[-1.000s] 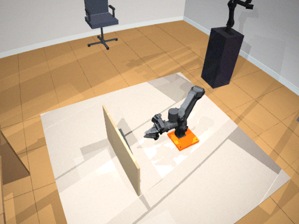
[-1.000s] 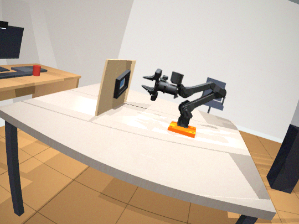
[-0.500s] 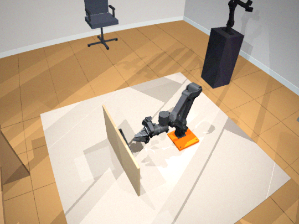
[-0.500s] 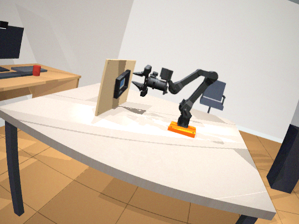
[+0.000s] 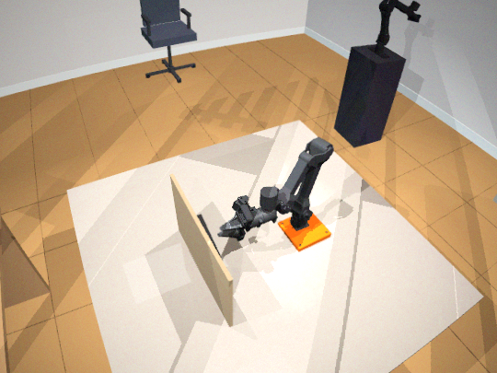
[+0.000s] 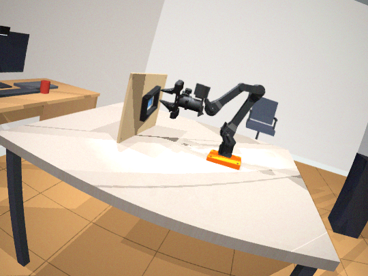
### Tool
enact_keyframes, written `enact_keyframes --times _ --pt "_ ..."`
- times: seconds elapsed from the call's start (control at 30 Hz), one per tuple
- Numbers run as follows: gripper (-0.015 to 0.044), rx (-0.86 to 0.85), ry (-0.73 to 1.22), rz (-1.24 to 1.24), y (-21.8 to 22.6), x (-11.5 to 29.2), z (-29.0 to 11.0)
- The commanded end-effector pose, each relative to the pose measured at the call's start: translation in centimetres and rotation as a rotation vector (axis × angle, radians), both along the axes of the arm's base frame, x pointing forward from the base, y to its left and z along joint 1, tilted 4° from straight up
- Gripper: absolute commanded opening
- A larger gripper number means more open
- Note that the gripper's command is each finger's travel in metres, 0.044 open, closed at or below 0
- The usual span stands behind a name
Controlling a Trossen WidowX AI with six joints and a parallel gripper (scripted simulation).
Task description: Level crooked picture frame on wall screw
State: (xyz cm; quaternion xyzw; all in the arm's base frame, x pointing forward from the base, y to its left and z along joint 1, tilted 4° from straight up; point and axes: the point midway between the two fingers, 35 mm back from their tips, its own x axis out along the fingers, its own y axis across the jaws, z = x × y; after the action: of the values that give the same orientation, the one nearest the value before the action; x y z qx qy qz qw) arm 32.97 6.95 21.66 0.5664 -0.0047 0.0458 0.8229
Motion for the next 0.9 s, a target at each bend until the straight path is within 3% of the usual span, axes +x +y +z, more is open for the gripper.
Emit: enact_keyframes --times 0.0,0.87 --pt "0.0260 0.003 0.004 0.003 0.1 0.1 -0.1" --pt "0.0260 0.003 0.002 0.003 0.3 3.3 0.1"
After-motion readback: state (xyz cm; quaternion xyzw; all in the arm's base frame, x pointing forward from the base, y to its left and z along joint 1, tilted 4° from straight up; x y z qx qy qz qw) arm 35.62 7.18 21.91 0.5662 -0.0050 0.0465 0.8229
